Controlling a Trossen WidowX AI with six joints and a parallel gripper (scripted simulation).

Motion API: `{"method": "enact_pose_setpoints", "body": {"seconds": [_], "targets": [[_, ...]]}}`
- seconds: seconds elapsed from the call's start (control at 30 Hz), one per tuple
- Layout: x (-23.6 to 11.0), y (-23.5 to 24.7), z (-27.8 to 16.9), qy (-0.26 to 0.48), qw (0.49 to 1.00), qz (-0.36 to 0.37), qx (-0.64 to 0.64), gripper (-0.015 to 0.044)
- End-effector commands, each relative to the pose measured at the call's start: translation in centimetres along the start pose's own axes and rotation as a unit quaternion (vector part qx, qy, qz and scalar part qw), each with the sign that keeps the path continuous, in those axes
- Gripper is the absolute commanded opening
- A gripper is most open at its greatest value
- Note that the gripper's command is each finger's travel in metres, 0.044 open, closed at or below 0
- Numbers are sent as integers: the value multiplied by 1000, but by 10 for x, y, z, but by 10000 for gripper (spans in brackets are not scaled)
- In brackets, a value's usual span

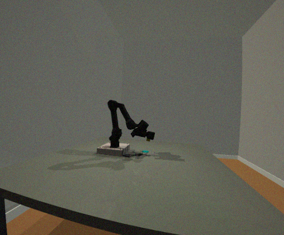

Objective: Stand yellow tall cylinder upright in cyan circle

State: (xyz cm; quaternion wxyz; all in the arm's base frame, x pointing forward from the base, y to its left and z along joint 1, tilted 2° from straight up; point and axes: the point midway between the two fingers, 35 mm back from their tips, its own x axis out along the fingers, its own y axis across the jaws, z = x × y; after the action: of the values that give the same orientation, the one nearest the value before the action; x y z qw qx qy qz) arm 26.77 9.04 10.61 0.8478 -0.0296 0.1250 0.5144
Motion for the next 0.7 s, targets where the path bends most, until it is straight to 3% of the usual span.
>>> {"method": "enact_pose_setpoints", "body": {"seconds": [0.0, 0.67], "targets": [[-3, 2, 2, -12, 1000, 3, -4, 105], [-17, 17, 2, -58, 998, 15, -35, 105]]}}
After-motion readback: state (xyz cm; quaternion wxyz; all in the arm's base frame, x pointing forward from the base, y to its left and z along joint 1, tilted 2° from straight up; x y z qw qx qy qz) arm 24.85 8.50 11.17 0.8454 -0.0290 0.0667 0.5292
